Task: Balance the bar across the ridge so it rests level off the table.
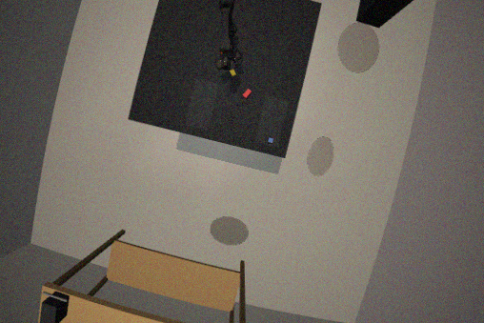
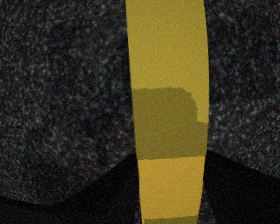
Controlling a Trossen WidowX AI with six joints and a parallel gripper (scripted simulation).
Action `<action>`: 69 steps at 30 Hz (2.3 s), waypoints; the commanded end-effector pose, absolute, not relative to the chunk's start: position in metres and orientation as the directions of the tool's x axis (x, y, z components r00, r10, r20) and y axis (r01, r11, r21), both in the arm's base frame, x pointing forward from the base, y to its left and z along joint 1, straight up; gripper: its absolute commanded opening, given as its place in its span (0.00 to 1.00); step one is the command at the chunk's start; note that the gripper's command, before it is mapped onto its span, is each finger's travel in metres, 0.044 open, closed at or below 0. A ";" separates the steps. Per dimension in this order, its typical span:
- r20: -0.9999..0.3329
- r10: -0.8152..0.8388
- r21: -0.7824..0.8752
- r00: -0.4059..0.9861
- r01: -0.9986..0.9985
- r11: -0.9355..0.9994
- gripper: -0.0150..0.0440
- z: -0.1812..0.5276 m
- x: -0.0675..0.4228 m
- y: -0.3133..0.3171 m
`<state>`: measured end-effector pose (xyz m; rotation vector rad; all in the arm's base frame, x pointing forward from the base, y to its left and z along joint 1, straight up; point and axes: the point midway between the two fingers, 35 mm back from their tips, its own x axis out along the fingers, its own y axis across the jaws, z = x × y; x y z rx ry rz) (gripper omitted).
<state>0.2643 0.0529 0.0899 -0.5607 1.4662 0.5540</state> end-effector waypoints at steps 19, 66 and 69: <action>-1.000 0.007 -0.015 0.030 -0.656 0.755 0.54 0.090 0.264 0.053; -1.000 0.007 -0.015 0.030 -0.656 0.755 0.57 0.090 0.264 0.053; -1.000 0.007 -0.015 0.030 -0.656 0.755 0.57 0.090 0.264 0.053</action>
